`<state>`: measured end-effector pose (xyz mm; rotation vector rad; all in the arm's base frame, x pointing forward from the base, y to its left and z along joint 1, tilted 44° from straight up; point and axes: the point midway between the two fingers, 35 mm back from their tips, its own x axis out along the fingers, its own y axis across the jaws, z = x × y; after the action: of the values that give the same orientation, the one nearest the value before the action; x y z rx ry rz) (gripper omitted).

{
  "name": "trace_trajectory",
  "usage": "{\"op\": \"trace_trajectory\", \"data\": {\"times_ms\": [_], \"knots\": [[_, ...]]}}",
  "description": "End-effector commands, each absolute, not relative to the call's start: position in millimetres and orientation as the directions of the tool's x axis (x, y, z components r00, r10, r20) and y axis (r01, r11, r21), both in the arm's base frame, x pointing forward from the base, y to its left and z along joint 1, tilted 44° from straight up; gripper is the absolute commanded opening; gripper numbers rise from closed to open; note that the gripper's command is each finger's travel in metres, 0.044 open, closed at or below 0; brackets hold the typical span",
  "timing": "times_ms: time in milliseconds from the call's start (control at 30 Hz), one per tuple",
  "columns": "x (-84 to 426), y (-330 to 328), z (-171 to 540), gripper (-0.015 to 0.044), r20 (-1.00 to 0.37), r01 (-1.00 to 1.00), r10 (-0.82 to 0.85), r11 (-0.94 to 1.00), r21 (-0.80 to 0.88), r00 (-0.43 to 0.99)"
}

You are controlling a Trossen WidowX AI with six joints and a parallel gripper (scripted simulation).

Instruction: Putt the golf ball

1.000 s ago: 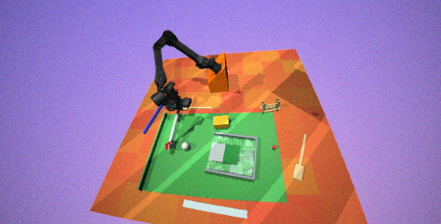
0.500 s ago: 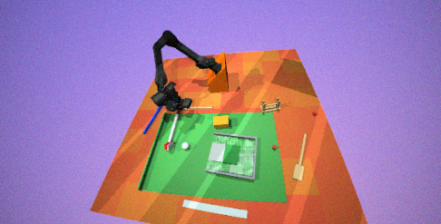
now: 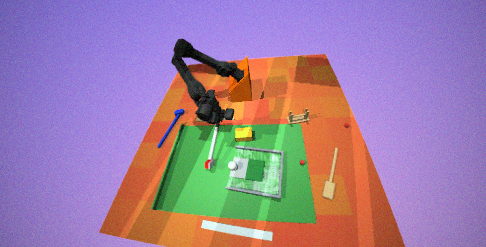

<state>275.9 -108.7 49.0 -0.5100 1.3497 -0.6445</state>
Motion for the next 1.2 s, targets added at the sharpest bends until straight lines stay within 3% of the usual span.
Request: {"op": "trace_trajectory", "data": {"times_ms": [0, 300, 1167], "knots": [[279, -98, 60, 0.0000, -0.718, 0.138, -0.688, 0.726, -0.674, 0.111], [273, -69, 90, 0.0000, -0.717, 0.138, -0.688, 0.725, -0.675, 0.111], [272, -73, 82, 0.0000, -0.723, 0.123, -0.684, 0.729, -0.674, 0.097]]}}
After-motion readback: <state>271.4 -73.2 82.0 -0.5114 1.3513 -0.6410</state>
